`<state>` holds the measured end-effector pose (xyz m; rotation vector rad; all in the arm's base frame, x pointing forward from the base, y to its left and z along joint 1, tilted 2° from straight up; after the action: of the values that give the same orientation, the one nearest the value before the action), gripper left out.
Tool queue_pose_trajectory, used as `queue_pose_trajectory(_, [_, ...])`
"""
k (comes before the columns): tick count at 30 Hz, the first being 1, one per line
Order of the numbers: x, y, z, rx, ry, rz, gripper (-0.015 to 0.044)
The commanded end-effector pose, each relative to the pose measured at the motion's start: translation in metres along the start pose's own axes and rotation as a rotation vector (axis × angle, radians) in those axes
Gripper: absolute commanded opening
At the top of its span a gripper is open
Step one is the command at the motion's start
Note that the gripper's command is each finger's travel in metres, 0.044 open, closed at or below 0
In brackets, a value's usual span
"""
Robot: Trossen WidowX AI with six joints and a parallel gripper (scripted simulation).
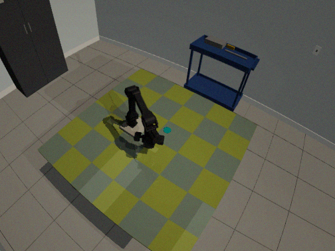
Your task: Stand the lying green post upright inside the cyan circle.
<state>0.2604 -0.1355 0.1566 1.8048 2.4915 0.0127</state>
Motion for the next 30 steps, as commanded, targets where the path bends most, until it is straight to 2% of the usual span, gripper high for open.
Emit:
queue_pose_trajectory(1, [0.001,0.000,-0.007,-0.002,0.003,0.006,0.0023])
queue_pose_trajectory(12, [0.004,-0.001,-0.019,0.004,0.008,-0.009,0.0023])
queue_pose_trajectory(30, [0.050,0.032,-0.023,-0.001,0.012,-0.495,0.0023])
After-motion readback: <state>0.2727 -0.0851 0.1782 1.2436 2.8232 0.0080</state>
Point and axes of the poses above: the point midway between the two fingers, 35 mm back from their tips, its own z axis out along the fingers, its own y axis across the jaws, x = y × z, the point moved 2 cm from there along -z, back along the fingers, and after that the axes turned 7 degrees about z, right-handed, at the moved point
